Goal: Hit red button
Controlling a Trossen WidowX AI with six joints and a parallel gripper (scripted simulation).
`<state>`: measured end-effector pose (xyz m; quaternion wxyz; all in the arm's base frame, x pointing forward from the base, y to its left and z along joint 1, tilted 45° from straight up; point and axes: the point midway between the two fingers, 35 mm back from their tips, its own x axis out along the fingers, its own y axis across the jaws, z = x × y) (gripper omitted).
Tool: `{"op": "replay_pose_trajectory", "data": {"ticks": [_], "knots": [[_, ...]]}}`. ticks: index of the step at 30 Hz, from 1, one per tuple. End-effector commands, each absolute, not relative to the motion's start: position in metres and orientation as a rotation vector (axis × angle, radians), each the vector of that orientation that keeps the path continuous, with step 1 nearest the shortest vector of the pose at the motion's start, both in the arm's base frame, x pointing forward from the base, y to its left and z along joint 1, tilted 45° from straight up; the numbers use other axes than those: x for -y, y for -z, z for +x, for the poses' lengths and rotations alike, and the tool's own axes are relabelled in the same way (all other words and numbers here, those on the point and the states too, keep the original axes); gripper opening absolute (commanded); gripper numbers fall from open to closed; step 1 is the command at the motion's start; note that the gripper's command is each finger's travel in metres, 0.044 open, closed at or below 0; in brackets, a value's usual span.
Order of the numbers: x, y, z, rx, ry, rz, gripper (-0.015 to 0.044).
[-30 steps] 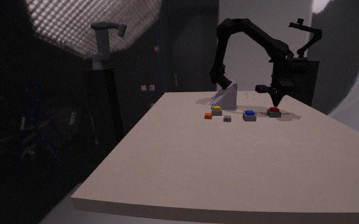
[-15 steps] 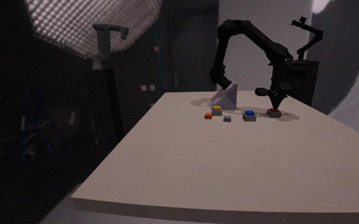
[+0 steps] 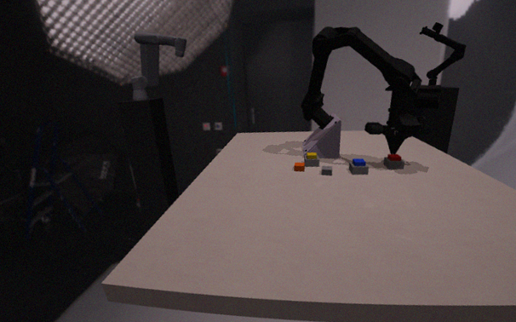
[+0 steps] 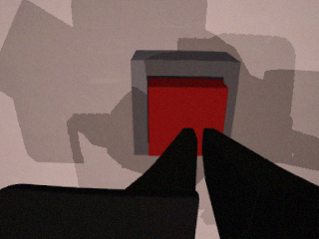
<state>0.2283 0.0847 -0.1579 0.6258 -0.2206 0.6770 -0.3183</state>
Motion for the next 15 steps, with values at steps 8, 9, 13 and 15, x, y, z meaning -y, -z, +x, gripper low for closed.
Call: {"op": "replay_pose_trajectory", "data": {"ticks": [8,9,13,15], "knots": [[-0.127,0.123,0.255,-1.547,0.712,-0.484,0.0151],[-0.134,0.115,0.261,-1.545,0.713,-0.485,0.0177],[-0.144,0.105,0.268,-1.539,0.716,-0.488,0.0283],[-0.144,0.105,0.268,-1.539,0.716,-0.488,0.0309]]}}
